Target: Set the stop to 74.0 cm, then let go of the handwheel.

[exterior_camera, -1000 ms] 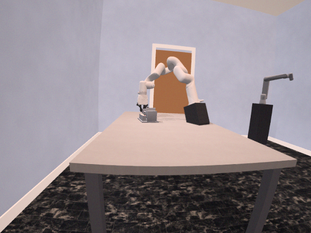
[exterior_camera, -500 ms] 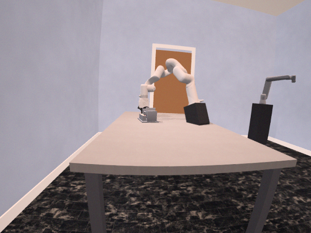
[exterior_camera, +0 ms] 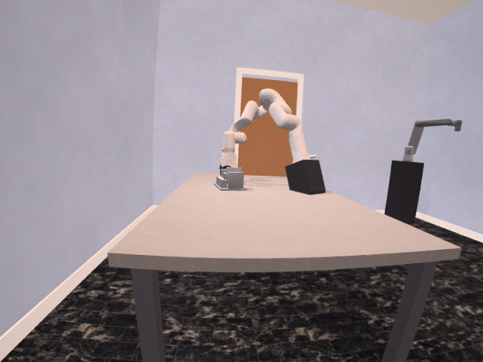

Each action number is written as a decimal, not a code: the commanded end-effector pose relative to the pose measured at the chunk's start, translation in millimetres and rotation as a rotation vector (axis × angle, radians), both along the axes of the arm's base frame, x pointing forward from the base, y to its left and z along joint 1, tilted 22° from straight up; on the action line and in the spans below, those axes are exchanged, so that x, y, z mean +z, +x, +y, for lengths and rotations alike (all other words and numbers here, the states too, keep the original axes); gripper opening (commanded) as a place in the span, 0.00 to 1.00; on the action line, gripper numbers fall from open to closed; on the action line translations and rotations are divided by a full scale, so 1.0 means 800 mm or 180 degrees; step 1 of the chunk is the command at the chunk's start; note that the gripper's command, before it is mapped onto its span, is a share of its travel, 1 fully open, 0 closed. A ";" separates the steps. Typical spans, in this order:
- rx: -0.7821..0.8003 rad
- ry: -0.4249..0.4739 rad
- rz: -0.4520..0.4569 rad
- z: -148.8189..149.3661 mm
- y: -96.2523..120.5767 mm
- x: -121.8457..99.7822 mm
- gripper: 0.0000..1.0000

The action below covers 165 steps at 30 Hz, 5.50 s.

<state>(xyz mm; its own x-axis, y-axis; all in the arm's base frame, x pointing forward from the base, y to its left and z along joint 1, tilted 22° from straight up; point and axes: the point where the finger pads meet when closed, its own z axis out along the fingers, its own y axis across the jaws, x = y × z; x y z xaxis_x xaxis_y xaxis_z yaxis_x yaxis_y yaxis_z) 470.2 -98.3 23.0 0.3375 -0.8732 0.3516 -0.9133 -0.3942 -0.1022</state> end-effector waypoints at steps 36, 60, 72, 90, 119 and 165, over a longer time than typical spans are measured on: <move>0.0003 -0.0002 -0.0003 0.011 -0.024 0.051 0.06; 0.0003 -0.0002 -0.0003 0.029 0.000 0.072 0.06; 0.0003 -0.0002 -0.0003 0.034 0.014 0.072 0.06; 0.0003 -0.0002 -0.0003 0.037 0.025 0.068 0.06; 0.0003 -0.0002 -0.0003 0.038 0.031 0.065 0.06; 0.0003 -0.0002 -0.0003 0.038 0.032 0.064 0.06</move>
